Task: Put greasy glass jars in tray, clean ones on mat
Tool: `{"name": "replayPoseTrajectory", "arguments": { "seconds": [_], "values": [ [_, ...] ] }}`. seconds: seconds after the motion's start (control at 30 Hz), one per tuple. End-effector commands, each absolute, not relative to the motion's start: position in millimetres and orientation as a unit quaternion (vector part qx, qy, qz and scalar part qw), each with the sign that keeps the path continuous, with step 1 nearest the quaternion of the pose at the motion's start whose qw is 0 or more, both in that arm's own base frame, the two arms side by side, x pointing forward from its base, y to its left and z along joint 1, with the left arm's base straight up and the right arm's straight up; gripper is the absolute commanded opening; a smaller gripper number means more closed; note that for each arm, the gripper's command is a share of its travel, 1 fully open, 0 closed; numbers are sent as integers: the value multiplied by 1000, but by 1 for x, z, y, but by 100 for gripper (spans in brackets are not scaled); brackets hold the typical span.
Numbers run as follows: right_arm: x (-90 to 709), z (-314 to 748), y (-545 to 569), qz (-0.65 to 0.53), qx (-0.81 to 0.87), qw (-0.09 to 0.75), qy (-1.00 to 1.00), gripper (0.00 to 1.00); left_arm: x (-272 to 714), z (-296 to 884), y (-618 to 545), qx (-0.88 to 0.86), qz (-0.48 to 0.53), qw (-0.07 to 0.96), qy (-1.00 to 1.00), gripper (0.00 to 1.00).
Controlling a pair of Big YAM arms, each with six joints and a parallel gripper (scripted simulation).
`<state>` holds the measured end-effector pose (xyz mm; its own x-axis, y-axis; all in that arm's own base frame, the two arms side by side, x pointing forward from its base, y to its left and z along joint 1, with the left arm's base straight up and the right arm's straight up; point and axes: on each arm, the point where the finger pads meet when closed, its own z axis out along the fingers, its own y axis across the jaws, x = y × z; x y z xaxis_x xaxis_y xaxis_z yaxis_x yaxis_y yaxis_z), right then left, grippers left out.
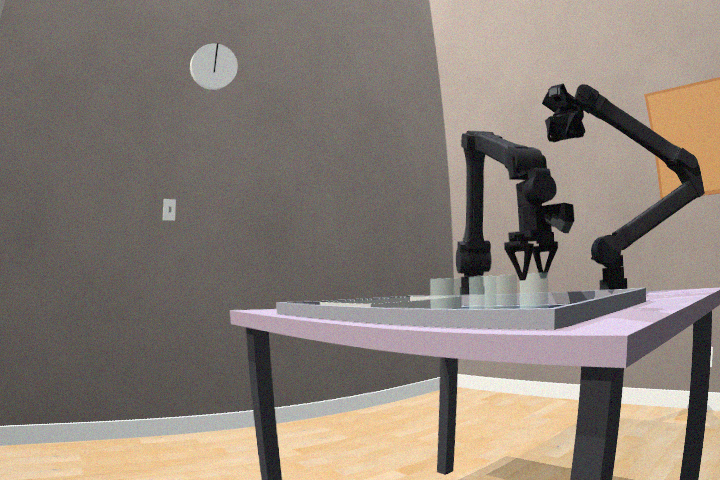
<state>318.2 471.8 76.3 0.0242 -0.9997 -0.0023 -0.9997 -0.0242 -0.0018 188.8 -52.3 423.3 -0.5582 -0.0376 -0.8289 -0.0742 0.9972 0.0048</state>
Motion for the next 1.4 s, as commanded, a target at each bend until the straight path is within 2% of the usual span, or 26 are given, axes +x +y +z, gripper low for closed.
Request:
{"name": "replayPoseTrajectory", "arguments": {
  "seconds": [0.0,0.17,0.33,0.43,0.57,0.6,0.8,1.0,1.37],
  "values": [
    [331,76,482,2,-714,13,700,88,188,448,-55,-39,0,480,876,60],
    [319,72,499,3,-714,13,700,93,188,448,-55,-39,0,480,876,60],
    [336,72,488,2,-714,13,700,88,188,448,-55,-39,0,480,876,60],
    [346,72,480,2,-714,11,700,92,188,448,-55,-39,0,480,876,60],
    [336,72,488,2,-714,11,700,87,188,448,-55,-39,0,480,876,60],
    [334,75,485,3,-708,14,706,93,188,448,-55,-39,0,480,876,60],
    [321,82,485,9,-734,12,679,93,188,448,-55,-39,0,480,876,60],
    [323,134,485,2,-790,31,612,93,188,448,-55,-39,0,480,876,60],
    [327,126,483,2,-782,22,623,93,188,448,-55,-39,0,480,876,60]
  ]
}}
